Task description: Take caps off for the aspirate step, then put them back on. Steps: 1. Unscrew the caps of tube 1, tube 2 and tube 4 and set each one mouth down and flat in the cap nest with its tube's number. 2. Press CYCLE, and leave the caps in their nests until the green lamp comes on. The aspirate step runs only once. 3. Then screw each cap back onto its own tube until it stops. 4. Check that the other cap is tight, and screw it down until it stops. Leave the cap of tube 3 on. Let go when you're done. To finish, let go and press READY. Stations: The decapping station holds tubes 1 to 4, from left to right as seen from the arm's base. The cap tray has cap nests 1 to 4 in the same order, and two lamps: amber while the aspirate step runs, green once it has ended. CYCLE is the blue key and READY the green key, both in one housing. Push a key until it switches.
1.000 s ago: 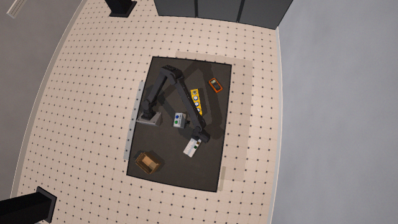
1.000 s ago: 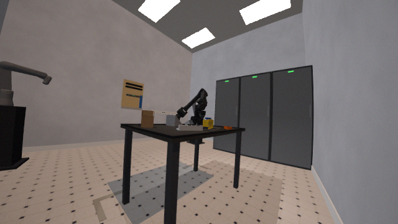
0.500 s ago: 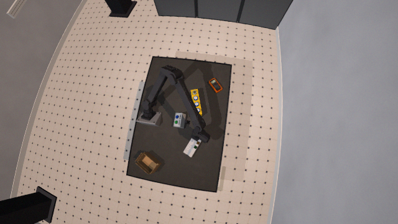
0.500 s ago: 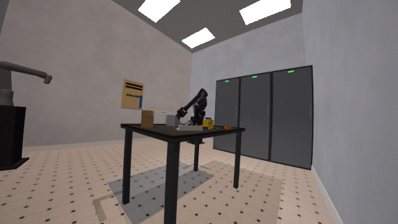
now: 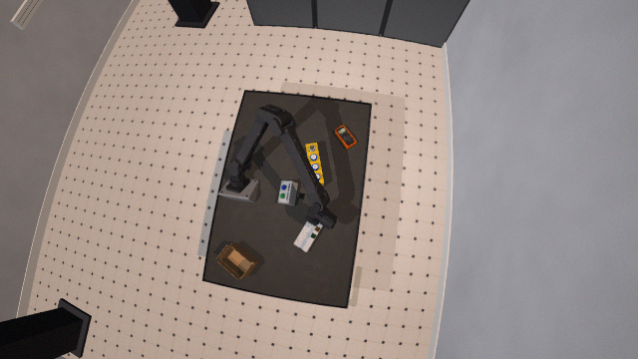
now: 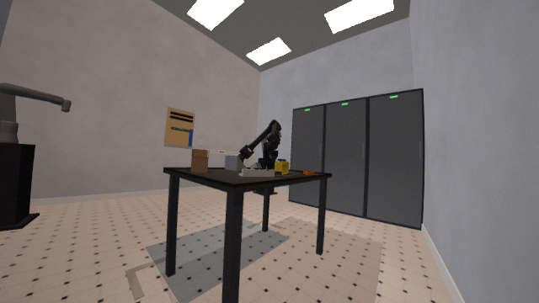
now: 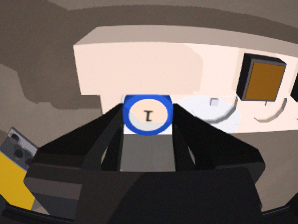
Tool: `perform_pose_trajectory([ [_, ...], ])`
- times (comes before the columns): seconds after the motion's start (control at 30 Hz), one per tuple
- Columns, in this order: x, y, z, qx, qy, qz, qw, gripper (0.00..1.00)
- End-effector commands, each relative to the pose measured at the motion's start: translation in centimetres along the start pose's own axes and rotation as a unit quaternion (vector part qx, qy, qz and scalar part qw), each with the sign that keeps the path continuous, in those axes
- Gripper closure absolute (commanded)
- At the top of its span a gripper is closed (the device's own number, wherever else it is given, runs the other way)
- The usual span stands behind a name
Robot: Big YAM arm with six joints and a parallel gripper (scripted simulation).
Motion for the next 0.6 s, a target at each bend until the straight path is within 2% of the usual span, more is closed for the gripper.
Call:
perform_pose_trajectory([
  [0.0, -1.71, -0.22, 0.31, 0.001, 0.0, 0.013, 1.0, 1.0],
  [0.57, -1.75, -0.39, 0.53, 0.0, 0.0, 0.013, 1.0, 1.0],
])
Point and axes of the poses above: the point where the finger pads meet when closed, its own x axis back along the fingers, its own z axis across the jaws, y = z × x, the point moved 2 cm from there along x, back along the fingers, and after that the axes turned 10 degrees about x, right-handed, at the moved point
